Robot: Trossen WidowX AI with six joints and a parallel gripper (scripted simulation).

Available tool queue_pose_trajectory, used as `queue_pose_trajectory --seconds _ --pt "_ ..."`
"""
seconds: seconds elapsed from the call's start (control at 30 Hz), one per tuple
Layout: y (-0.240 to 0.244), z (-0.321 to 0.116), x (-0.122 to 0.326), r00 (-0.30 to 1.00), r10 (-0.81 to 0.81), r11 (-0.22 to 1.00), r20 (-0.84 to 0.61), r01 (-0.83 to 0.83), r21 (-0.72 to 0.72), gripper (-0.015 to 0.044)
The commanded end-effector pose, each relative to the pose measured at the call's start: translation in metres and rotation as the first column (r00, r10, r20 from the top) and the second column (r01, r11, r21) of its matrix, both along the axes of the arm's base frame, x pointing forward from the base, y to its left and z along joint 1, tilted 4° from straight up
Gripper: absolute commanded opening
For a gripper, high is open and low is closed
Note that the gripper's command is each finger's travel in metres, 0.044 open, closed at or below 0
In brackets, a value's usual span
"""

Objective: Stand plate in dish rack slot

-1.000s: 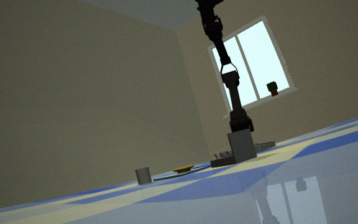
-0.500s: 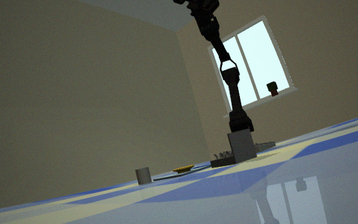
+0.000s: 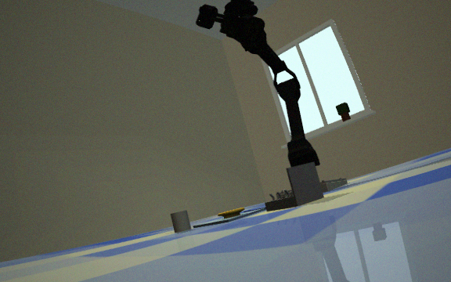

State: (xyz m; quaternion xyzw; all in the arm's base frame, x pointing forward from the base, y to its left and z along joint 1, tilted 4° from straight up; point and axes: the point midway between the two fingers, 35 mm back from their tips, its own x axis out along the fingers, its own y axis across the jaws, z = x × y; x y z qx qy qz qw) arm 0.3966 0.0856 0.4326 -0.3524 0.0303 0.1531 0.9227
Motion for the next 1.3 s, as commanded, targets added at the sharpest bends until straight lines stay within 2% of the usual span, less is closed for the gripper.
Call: queue_pose_trajectory --seconds 0.0,0.27,0.67,0.9,1.27 --pt "-0.014 -0.032 0.013 0.993 -0.050 0.999 -0.107 0.051 0.008 0.0400" --pt "-0.046 -0.104 0.030 0.927 -0.150 0.986 -0.344 0.164 0.011 0.0400" --pt "-0.093 -0.198 0.028 0.732 -0.266 0.939 -0.627 0.343 0.002 0.0400" --pt "-0.119 -0.250 0.014 0.564 -0.310 0.896 -0.765 0.442 -0.038 0.0400" --pt "-0.154 -0.325 -0.029 0.231 -0.331 0.810 -0.915 0.566 -0.150 0.0400"
